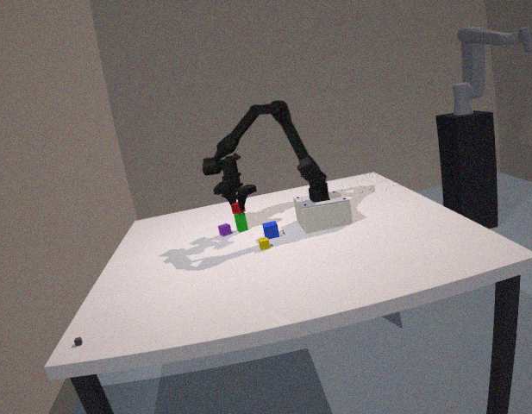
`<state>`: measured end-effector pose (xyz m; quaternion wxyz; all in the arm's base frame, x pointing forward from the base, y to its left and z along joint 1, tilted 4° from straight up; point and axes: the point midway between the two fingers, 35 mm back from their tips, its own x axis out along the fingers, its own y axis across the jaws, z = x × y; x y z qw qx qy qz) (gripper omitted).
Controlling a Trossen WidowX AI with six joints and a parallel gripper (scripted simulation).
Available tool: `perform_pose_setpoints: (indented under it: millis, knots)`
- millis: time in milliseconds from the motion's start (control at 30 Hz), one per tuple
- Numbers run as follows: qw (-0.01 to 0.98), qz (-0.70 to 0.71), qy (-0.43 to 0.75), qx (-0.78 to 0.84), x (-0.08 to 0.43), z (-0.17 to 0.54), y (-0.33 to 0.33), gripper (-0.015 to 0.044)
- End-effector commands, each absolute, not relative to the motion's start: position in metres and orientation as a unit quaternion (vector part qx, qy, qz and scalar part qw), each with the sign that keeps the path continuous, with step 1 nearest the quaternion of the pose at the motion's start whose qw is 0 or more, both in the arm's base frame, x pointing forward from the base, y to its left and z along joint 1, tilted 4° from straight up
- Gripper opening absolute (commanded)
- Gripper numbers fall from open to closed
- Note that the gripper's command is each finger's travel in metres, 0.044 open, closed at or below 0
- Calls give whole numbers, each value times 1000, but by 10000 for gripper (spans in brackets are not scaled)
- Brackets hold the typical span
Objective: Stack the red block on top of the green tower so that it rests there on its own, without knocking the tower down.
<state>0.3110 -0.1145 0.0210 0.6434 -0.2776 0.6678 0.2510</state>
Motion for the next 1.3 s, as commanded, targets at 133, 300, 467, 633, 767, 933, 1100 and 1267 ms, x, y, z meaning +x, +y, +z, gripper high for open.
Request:
perform_pose_setpoints:
  millis: [133,300,467,633,767,933,1100,1267]
  knots:
    - [641,252,669,-280,310,19,-115,0]
    - [641,252,669,-280,310,19,-115,0]
    - [641,252,669,-280,310,18,-115,0]
    - [641,252,669,-280,310,19,-115,0]
    - [642,252,669,-277,310,20,-114,26]
    - [642,252,669,-277,310,20,-114,157]
    - [642,252,669,-277,310,20,-114,289]
    - [642,252,669,-277,310,20,-114,420]
